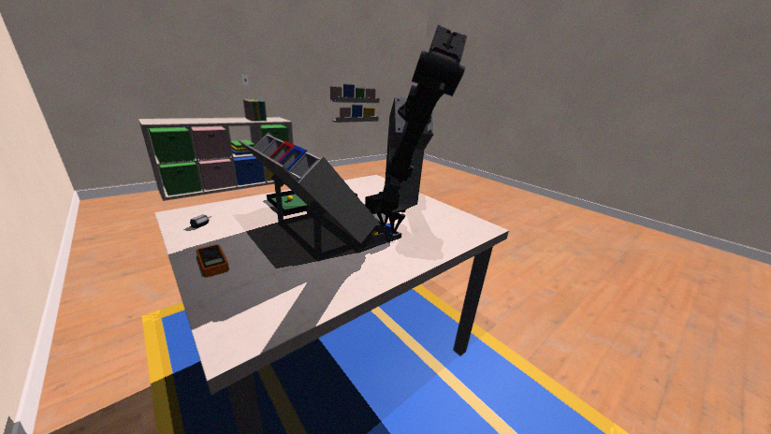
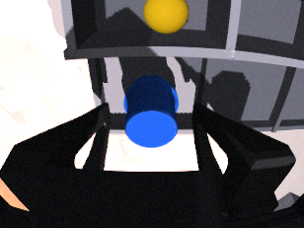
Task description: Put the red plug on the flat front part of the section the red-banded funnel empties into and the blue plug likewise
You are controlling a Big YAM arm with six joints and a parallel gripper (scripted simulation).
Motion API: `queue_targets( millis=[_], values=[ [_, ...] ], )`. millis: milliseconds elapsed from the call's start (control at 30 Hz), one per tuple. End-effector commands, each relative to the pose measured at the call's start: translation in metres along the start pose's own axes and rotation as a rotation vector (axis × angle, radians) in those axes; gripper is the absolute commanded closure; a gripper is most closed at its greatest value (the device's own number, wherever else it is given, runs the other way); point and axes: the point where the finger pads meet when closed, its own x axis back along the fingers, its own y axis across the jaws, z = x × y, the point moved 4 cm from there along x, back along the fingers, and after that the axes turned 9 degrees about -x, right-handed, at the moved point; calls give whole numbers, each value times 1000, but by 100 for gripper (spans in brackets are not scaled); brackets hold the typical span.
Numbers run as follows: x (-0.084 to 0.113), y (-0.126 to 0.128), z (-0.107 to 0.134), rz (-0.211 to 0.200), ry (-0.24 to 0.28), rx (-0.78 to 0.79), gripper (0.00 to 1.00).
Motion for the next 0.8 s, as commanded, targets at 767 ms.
queue_targets(
  millis=[767],
  values=[
    [17,-8,5,16,6,-5,41]
  ],
)
